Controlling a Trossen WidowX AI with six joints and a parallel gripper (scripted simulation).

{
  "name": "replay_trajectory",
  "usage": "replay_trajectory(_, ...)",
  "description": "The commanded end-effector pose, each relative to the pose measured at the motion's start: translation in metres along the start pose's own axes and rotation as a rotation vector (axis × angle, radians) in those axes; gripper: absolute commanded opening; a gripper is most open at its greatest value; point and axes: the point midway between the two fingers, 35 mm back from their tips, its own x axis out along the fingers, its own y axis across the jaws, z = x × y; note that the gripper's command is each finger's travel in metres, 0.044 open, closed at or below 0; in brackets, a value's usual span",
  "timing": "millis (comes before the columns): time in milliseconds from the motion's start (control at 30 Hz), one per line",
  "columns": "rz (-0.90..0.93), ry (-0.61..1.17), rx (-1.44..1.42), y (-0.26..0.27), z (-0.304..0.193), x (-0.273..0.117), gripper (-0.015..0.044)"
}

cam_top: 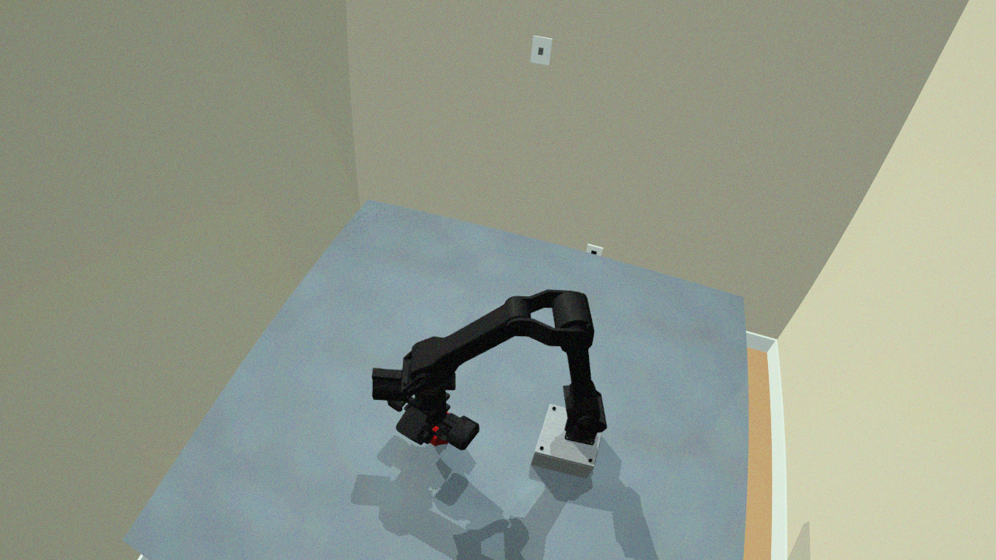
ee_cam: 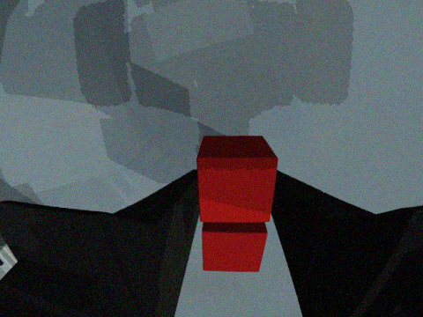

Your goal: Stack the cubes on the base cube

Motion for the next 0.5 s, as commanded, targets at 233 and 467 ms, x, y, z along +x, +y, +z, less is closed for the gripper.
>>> replay_trajectory(233, 0.0, 0.0, 0.0, 0.0, 0.0, -0.008, 0.0205)
replay_trajectory(467, 0.0, 0.0, 0.0, 0.0, 0.0, -0.015, 0.0205)
